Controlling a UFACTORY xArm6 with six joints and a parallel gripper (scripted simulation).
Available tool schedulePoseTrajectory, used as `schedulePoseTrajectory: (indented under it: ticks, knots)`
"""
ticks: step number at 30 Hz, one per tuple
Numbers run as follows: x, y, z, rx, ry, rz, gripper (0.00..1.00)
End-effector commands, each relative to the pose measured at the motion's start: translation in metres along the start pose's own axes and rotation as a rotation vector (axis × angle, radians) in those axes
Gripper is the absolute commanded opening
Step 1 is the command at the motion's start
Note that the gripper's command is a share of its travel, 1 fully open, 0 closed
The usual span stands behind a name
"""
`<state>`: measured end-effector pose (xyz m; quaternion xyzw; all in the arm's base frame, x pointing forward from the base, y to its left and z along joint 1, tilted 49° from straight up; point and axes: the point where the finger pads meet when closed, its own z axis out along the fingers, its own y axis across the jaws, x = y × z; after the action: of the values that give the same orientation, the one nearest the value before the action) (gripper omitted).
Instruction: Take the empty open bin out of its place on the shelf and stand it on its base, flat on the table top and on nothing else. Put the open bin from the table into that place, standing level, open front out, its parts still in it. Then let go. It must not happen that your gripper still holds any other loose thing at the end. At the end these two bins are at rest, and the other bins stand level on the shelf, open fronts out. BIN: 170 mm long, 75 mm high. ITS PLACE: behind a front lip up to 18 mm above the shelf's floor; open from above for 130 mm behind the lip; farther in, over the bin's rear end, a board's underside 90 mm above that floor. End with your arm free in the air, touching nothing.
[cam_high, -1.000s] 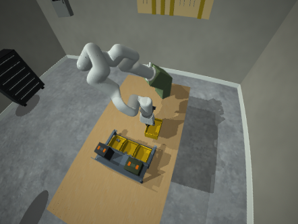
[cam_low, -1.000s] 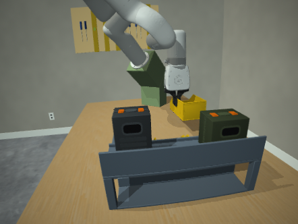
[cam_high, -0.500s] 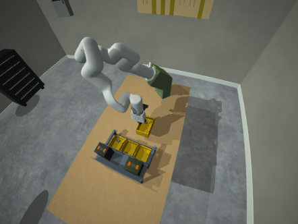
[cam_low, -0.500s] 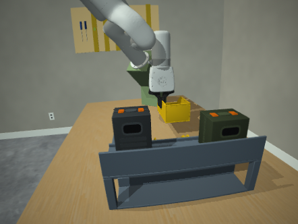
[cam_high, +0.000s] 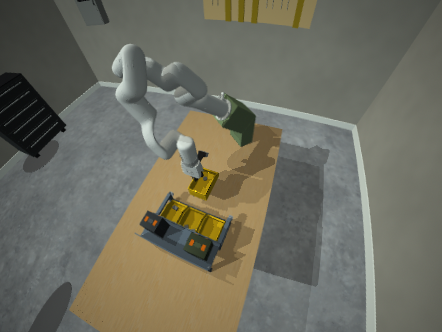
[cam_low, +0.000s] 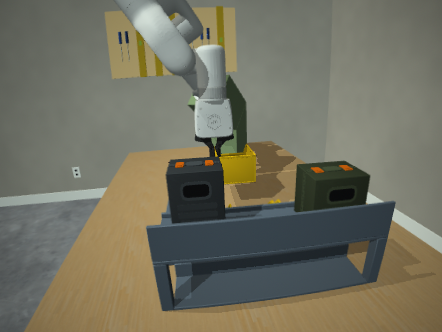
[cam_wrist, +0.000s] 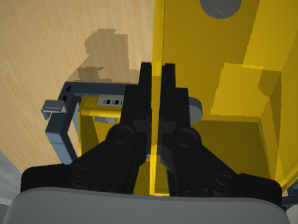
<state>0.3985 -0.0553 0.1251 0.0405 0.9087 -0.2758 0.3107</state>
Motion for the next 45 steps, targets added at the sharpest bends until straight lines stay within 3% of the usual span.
schedulePoseTrajectory:
  ticks: [1,23,45]
  knots:
    - [-0.001,-0.002,-0.001,-0.003,0.0,0.001,0.0]
    - [-0.001,-0.002,0.007,-0.003,0.0,0.001,0.0]
    - [-0.001,-0.002,0.061,-0.003,0.0,0.001,0.0]
